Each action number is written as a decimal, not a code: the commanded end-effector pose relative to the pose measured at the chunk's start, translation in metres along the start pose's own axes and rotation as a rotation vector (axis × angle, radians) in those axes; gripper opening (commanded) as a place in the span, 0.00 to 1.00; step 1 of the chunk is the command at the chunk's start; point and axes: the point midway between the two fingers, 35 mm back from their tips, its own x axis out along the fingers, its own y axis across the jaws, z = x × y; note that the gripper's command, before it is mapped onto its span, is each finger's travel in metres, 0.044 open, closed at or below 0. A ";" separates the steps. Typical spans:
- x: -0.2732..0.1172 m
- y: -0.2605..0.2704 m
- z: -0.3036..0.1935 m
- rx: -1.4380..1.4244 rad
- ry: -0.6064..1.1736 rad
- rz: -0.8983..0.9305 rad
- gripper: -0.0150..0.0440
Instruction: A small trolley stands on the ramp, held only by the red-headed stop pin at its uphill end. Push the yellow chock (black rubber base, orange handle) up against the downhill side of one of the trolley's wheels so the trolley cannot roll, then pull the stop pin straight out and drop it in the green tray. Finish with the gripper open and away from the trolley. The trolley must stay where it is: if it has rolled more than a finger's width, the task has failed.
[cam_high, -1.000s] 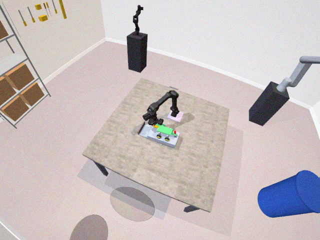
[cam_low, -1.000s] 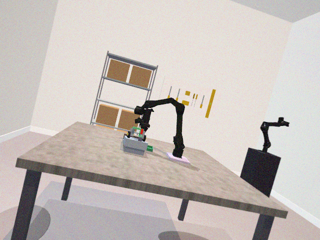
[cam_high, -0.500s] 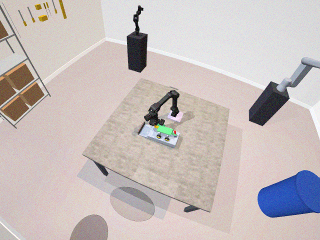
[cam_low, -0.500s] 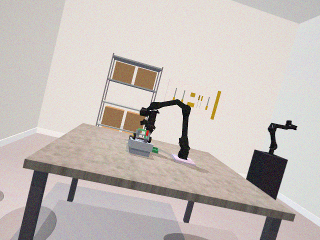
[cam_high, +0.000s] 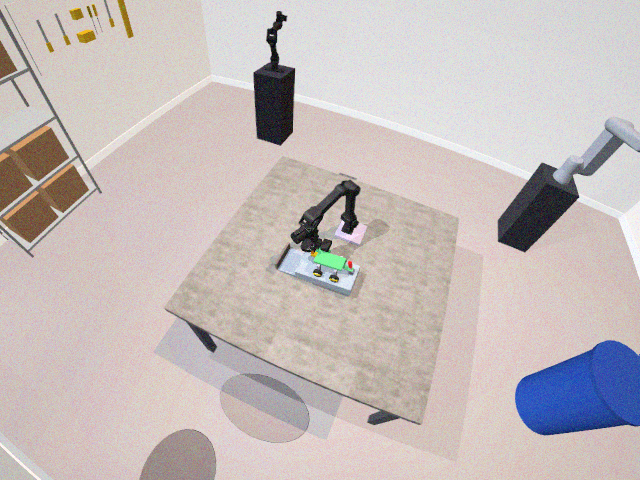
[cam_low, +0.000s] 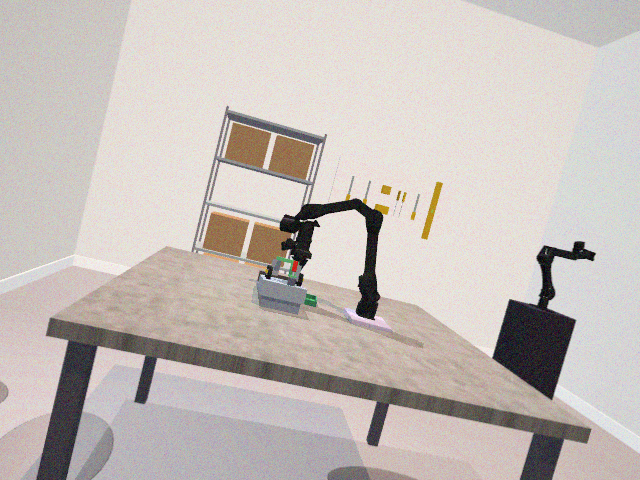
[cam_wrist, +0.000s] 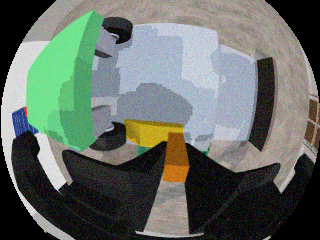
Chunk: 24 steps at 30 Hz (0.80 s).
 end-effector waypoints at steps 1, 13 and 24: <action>-0.001 0.005 0.000 0.003 -0.003 0.004 0.25; 0.000 0.005 0.000 0.001 0.000 -0.005 0.25; 0.000 0.005 0.000 0.001 0.000 -0.005 0.57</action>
